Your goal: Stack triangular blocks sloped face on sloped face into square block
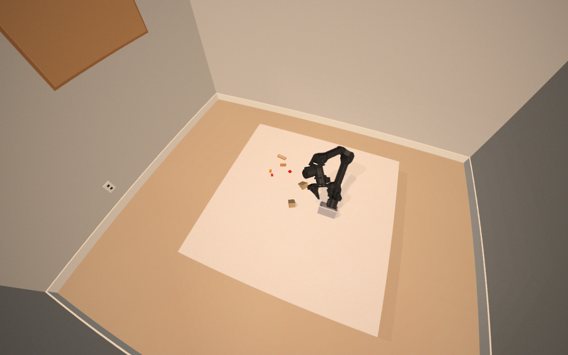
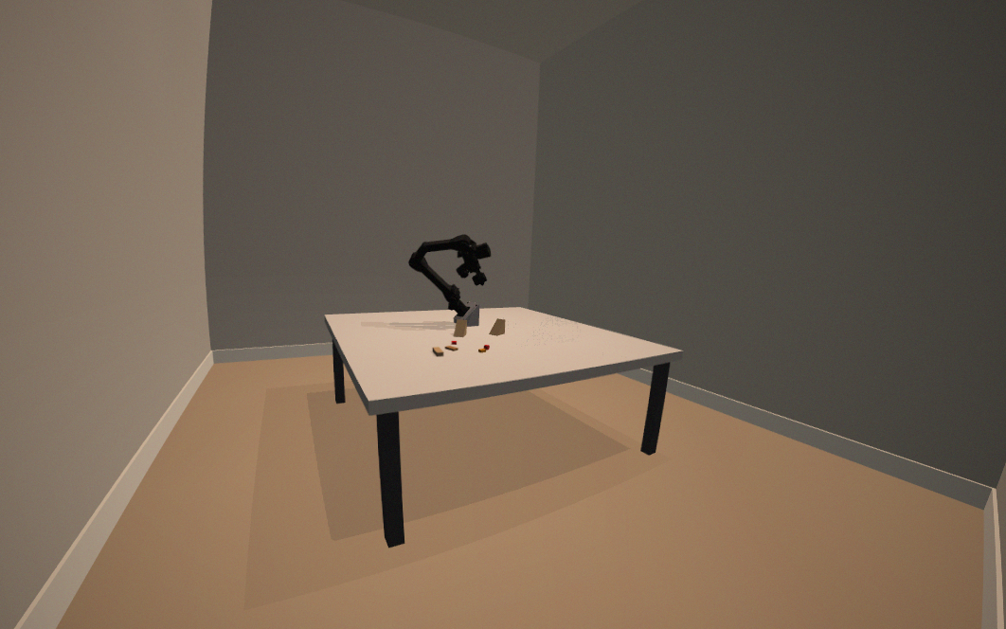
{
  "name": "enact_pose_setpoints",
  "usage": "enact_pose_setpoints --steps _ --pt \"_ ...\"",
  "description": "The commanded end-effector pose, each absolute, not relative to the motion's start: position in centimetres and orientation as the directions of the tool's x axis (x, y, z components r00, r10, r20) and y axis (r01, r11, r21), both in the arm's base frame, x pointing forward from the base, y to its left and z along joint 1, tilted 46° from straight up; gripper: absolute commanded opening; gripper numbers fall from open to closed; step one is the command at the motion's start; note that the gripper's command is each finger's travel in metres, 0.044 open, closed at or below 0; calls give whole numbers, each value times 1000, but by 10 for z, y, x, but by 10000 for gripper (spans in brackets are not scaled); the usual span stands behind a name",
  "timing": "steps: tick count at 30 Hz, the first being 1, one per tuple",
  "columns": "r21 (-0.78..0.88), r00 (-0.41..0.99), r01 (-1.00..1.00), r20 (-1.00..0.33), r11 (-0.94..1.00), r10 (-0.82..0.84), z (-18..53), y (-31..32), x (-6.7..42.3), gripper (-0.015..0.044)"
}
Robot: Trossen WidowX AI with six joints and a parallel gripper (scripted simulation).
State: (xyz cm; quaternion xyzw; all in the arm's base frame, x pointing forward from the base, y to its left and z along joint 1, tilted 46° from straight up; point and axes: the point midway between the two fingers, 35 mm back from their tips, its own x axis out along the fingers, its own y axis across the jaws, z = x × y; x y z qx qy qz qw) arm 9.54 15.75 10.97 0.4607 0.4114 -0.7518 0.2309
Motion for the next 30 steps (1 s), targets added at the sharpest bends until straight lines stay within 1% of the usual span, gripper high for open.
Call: enact_pose_setpoints --steps 1,2,3,7,10,13,15,18,22,24,27,30 --pt "-407 -467 735 -884 -542 30 110 157 96 426" --pt "-408 -460 761 -888 -505 24 109 155 98 440" --pt "-409 -449 800 -893 -439 15 108 153 101 440" --pt "-393 -397 915 -917 -96 -35 105 139 117 440" --pt "-368 -360 914 -930 172 -75 103 128 129 440" --pt "-343 -325 836 -938 429 -118 102 116 140 440" --pt "-330 -302 744 -942 582 -148 101 108 147 440" --pt "-316 -269 554 -943 770 -193 101 96 157 440" --pt "-308 -229 231 -939 923 -256 102 79 170 440" --pt "-305 -211 52 -934 951 -288 103 71 176 440" --pt "-298 -185 -208 -923 931 -337 105 57 185 440" --pt "-287 -167 -392 -912 874 -375 106 47 192 440"
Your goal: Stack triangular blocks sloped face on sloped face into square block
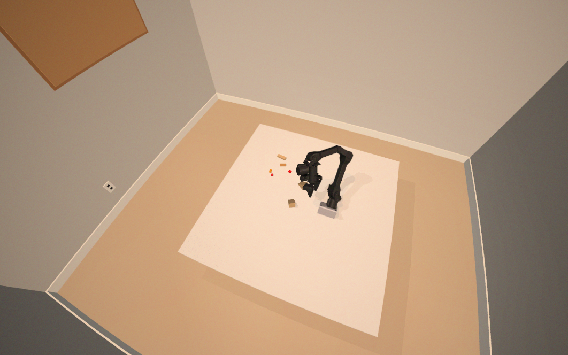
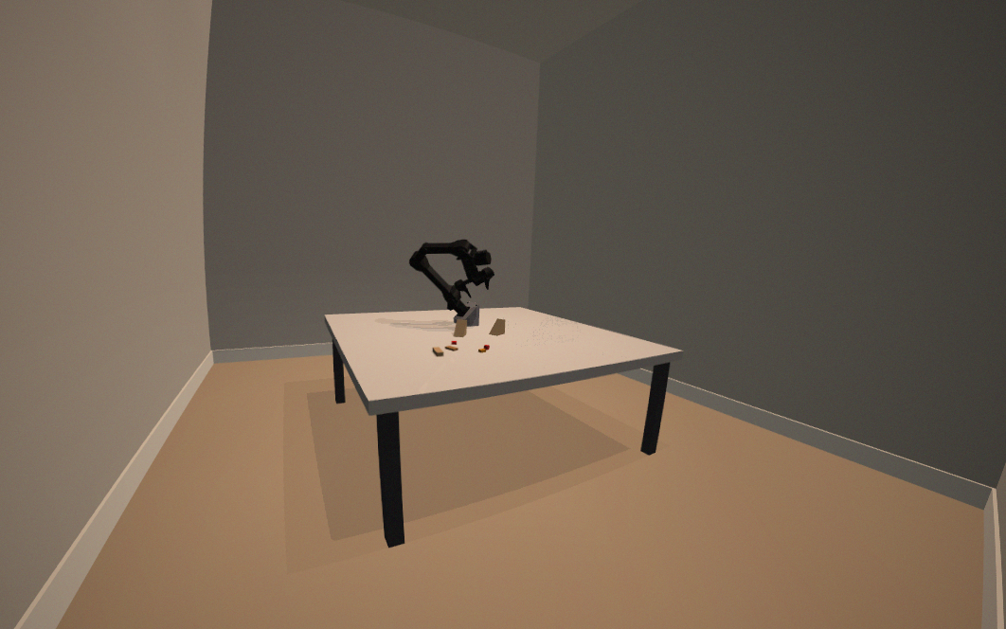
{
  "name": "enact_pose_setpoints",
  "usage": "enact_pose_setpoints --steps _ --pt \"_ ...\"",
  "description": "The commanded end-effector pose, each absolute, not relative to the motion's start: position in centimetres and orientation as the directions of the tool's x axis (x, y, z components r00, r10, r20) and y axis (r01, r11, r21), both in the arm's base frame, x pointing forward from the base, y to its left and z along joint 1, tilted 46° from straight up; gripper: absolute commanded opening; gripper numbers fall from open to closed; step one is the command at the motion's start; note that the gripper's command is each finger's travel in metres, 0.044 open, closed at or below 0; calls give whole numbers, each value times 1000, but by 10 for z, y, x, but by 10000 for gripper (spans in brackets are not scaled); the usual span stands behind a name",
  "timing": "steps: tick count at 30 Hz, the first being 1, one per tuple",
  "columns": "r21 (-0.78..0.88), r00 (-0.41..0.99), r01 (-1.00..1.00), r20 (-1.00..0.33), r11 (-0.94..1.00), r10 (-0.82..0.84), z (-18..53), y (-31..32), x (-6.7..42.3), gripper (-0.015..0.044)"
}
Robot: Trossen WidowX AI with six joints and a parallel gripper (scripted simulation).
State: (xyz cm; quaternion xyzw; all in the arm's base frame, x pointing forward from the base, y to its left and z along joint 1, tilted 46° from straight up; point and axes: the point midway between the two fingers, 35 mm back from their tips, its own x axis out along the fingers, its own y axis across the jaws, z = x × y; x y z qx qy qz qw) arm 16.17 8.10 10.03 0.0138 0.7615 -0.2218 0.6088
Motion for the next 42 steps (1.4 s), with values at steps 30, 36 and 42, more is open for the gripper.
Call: enact_pose_setpoints --steps 30,36,42 --pt "541 -76 -698 -707 -469 -704 138 -50 233 440" --pt "559 -75 -675 -702 -482 -708 138 -52 234 440" --pt "559 -75 -675 -702 -482 -708 138 -52 234 440"
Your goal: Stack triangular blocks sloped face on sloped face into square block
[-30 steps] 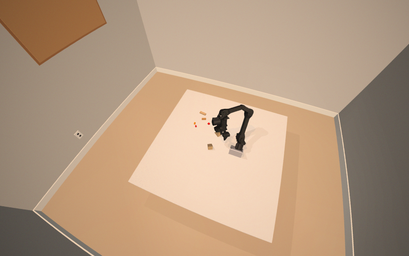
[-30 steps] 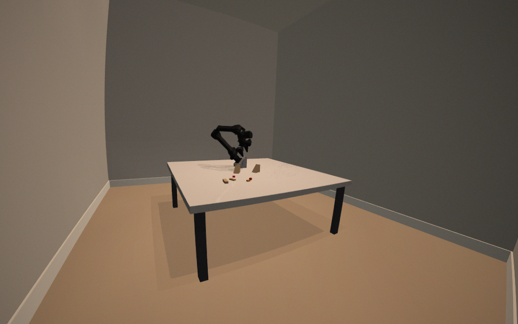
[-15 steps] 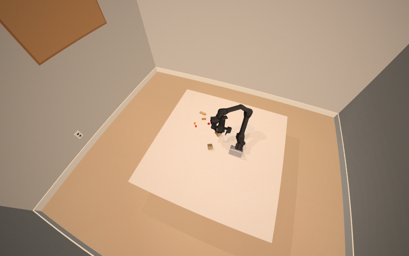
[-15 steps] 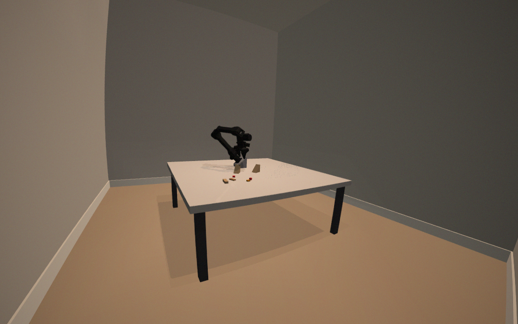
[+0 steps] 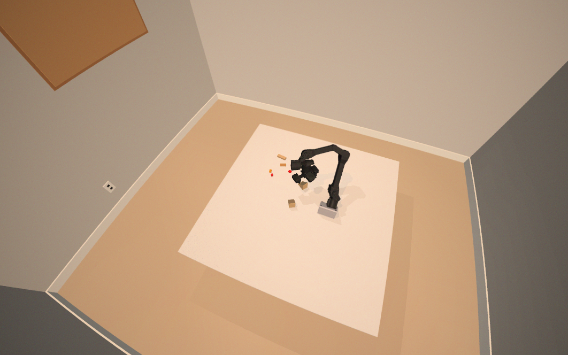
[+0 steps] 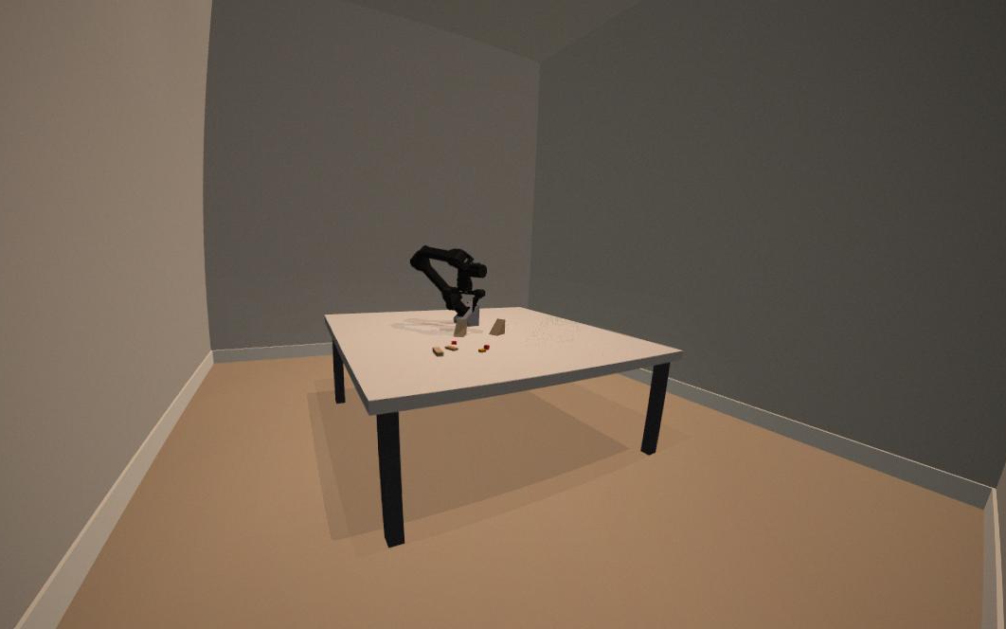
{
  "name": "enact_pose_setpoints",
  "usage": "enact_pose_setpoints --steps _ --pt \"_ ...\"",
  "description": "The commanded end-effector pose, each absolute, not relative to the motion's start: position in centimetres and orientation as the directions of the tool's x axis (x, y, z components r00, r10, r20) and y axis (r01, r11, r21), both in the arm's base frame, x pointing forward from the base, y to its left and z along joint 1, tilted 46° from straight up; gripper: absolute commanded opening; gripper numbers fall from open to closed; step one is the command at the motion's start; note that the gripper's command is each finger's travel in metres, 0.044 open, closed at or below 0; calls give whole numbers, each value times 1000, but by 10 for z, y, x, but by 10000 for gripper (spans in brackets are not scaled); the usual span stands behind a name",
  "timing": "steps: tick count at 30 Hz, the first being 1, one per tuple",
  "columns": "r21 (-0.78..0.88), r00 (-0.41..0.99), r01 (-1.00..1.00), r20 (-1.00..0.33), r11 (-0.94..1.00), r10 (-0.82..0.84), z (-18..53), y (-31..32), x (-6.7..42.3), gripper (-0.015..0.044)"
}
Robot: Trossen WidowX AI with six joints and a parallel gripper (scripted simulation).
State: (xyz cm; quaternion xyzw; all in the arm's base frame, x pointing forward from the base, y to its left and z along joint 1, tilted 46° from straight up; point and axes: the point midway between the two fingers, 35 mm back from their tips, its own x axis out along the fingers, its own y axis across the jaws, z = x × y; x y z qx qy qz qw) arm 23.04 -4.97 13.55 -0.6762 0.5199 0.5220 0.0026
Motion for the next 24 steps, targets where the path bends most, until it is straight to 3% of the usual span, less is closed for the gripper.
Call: enact_pose_setpoints --steps 1,24 --pt "559 -75 -675 -702 -482 -708 138 -52 234 440" --pt "553 -72 -675 -709 -489 -701 115 -76 237 440"
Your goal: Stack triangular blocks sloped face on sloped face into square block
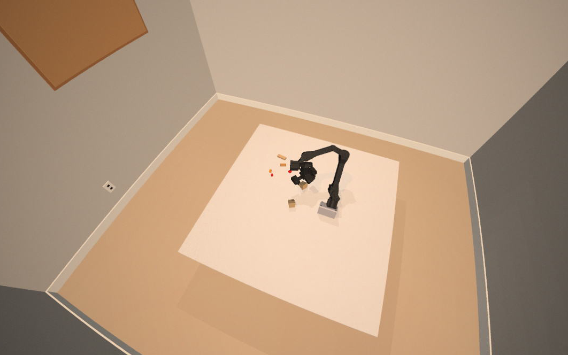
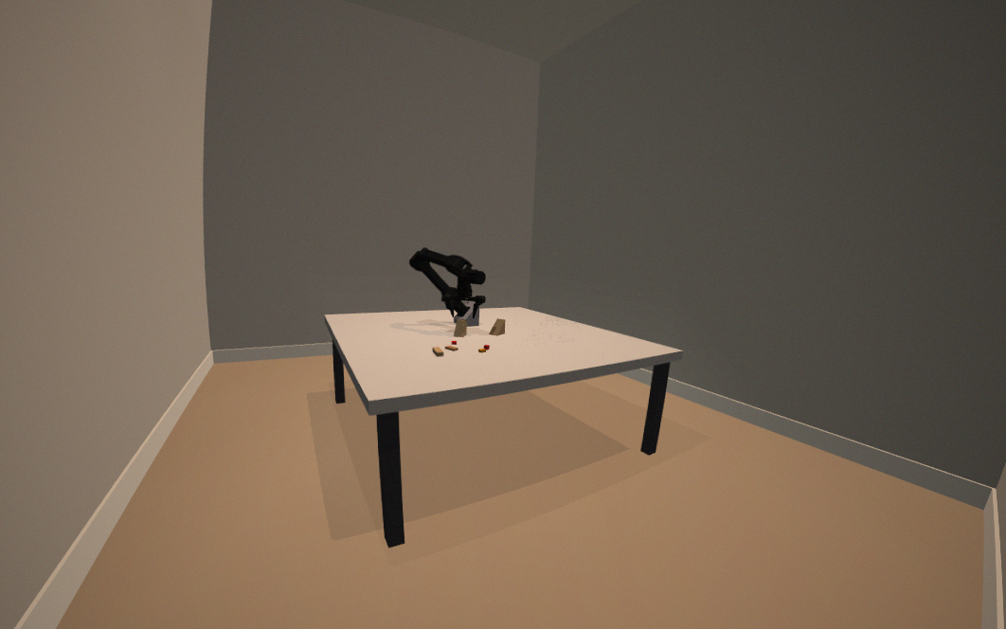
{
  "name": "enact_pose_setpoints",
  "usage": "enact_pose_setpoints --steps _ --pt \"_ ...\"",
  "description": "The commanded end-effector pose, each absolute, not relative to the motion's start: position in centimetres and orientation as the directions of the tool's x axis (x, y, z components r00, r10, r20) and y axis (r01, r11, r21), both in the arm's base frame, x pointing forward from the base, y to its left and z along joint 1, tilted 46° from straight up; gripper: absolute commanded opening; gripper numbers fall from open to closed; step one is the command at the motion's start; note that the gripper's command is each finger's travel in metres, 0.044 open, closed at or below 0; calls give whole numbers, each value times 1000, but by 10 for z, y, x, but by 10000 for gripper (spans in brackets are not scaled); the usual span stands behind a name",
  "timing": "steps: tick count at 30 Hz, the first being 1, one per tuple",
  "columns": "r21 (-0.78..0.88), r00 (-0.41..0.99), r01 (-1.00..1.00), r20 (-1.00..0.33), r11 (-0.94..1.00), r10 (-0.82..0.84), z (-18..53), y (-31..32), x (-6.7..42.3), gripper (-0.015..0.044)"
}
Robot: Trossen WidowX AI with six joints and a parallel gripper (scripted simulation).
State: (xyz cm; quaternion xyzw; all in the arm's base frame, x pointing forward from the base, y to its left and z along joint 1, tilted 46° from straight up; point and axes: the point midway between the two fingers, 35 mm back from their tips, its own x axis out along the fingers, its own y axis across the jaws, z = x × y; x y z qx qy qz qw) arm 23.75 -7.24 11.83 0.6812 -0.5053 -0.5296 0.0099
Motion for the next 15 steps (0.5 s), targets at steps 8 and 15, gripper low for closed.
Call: enact_pose_setpoints --steps 8,15 --pt "552 -72 -675 -710 -489 -701 107 -86 237 440" --pt "552 -71 -676 -709 -489 -702 100 -95 236 440"
